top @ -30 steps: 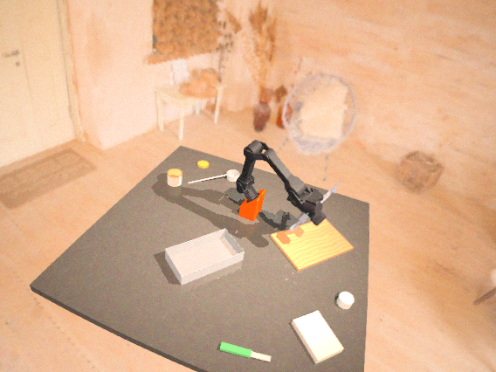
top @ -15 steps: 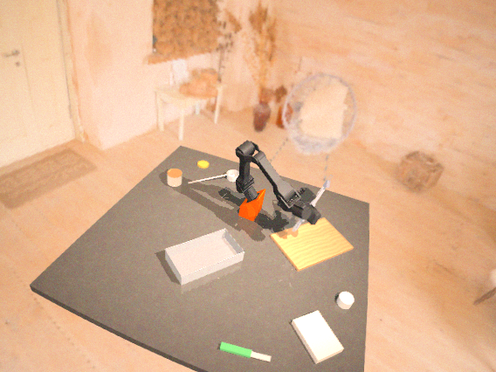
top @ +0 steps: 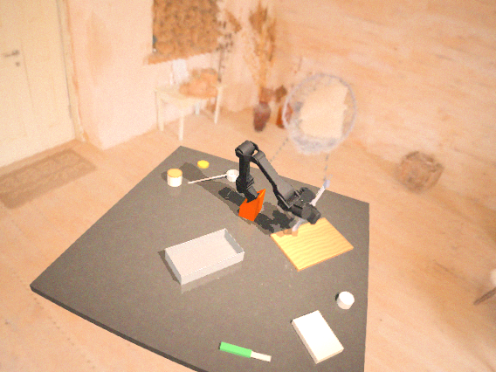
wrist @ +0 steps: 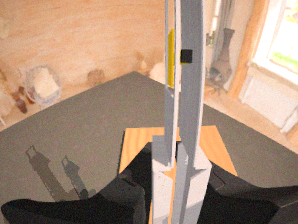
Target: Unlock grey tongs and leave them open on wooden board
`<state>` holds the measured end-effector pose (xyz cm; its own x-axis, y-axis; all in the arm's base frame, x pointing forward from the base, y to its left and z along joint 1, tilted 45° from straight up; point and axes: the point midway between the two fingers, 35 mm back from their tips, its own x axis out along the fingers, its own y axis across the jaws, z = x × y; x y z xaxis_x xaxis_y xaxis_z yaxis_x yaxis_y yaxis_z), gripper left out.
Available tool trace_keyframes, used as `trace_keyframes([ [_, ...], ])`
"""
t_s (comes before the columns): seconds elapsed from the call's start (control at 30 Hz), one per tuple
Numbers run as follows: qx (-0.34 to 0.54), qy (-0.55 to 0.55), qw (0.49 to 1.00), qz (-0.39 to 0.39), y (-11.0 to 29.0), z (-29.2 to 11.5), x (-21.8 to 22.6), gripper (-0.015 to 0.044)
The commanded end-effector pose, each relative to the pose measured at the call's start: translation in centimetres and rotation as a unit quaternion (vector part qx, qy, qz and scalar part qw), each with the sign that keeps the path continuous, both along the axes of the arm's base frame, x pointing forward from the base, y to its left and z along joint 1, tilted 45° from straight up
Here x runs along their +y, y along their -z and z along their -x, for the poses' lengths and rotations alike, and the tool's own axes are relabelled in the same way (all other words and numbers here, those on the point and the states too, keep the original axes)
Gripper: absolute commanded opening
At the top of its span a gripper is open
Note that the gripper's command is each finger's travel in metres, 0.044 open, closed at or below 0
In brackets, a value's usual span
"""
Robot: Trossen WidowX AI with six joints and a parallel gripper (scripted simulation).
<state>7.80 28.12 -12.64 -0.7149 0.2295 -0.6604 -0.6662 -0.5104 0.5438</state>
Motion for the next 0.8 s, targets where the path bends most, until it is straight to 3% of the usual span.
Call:
trace_keyframes([
  [0.0, 0.002, 0.001, 1.000, -0.007, -0.2, 0.0, 0.2, -0.0150],
  [0.47, 0.001, 0.000, 1.000, -0.006, -0.2, 0.0, 0.2, -0.0150],
  [0.77, -0.031, -0.052, 0.995, 0.076, 1.2, 0.8, 0.3, -0.0150],
])
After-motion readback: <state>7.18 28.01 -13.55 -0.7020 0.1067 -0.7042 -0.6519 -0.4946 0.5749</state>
